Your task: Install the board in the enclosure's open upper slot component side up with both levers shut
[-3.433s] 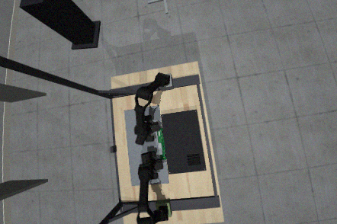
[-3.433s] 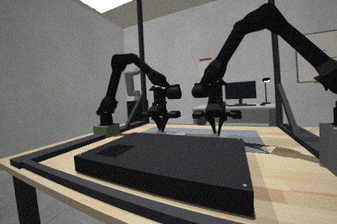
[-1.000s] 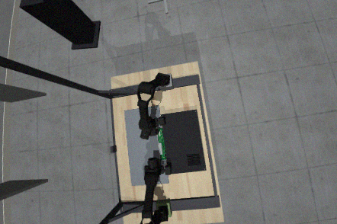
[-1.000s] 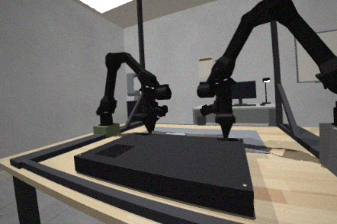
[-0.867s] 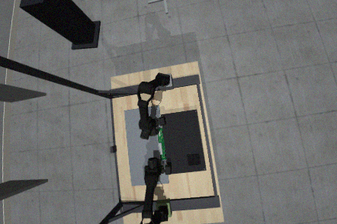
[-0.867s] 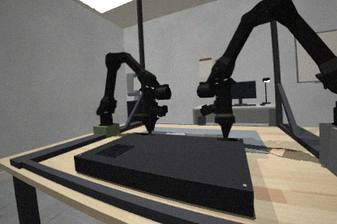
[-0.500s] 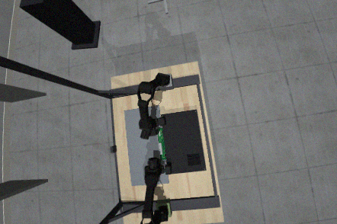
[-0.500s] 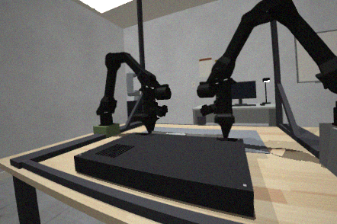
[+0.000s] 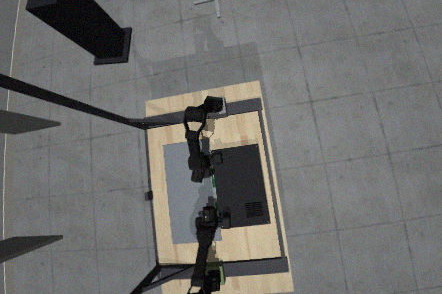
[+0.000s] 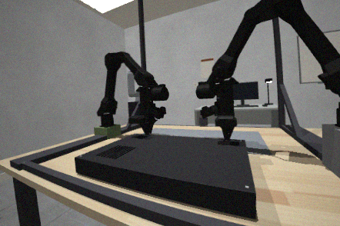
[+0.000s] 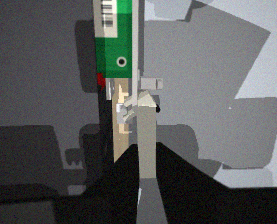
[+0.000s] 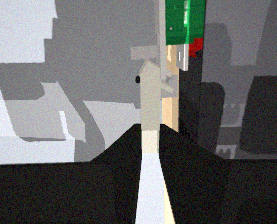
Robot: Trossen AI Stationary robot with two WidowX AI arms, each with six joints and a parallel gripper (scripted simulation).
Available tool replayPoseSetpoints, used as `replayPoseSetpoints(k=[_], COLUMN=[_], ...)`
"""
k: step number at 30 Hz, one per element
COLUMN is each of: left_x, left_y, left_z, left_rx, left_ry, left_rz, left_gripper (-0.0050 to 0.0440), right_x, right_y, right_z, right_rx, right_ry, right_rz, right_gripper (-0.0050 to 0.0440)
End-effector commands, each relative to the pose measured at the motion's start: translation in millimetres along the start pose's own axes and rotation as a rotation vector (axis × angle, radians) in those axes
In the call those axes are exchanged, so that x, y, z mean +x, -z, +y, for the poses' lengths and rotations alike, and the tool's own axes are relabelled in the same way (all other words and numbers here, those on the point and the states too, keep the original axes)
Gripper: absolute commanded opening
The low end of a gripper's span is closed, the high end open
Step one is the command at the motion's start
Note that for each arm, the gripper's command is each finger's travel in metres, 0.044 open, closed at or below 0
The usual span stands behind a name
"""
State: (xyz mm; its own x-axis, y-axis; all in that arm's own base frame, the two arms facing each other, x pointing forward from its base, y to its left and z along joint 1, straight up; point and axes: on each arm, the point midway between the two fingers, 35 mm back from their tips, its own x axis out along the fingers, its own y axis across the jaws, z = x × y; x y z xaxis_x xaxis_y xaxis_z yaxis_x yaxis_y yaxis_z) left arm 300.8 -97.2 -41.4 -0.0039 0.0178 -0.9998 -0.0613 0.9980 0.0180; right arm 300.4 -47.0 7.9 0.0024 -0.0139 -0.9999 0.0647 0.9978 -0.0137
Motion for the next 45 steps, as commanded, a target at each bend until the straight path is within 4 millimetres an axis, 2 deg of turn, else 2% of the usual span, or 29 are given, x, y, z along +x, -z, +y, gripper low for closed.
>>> replayPoseSetpoints(k=[1, 8, 11, 24, 28, 42, 45], left_x=[-7.9, -8.4, -9.8, -7.8, -9.3, -8.8, -7.8], left_y=[-1.0, -1.4, -2.1, -3.7, -4.2, -4.7, -5.0], left_z=[-0.8, -0.4, 0.0, -1.2, -4.1, -5.0, -6.2], left_rx=[0.011, 0.009, -0.045, -0.037, -0.094, -0.093, -0.144], left_ry=[0.009, 0.009, 0.026, 0.02, 0.031, 0.03, 0.029], left_rz=[-0.019, -0.02, -0.021, -0.02, -0.021, -0.02, -0.016], left_gripper=[0.0008, 0.0008, 0.0008, 0.0008, 0.0008, 0.0008, 0.0008], right_x=[-5.3, -6.6, -6.6, -6.5, -7.4, -7.3, -7.5], right_y=[-3.3, -3.7, -5.0, -3.5, -3.7, -3.4, -3.7], right_z=[-2.6, -2.0, -2.5, -2.1, -0.8, -0.5, 1.3], right_rx=[-0.008, -0.01, 0.042, 0.04, 0.102, 0.114, 0.151], right_ry=[0.003, 0.003, -0.01, -0.008, -0.013, -0.011, -0.01], right_rz=[-0.011, -0.015, -0.014, -0.012, -0.014, -0.013, -0.013], right_gripper=[0.0008, 0.0008, 0.0008, 0.0008, 0.0008, 0.0008, 0.0008])
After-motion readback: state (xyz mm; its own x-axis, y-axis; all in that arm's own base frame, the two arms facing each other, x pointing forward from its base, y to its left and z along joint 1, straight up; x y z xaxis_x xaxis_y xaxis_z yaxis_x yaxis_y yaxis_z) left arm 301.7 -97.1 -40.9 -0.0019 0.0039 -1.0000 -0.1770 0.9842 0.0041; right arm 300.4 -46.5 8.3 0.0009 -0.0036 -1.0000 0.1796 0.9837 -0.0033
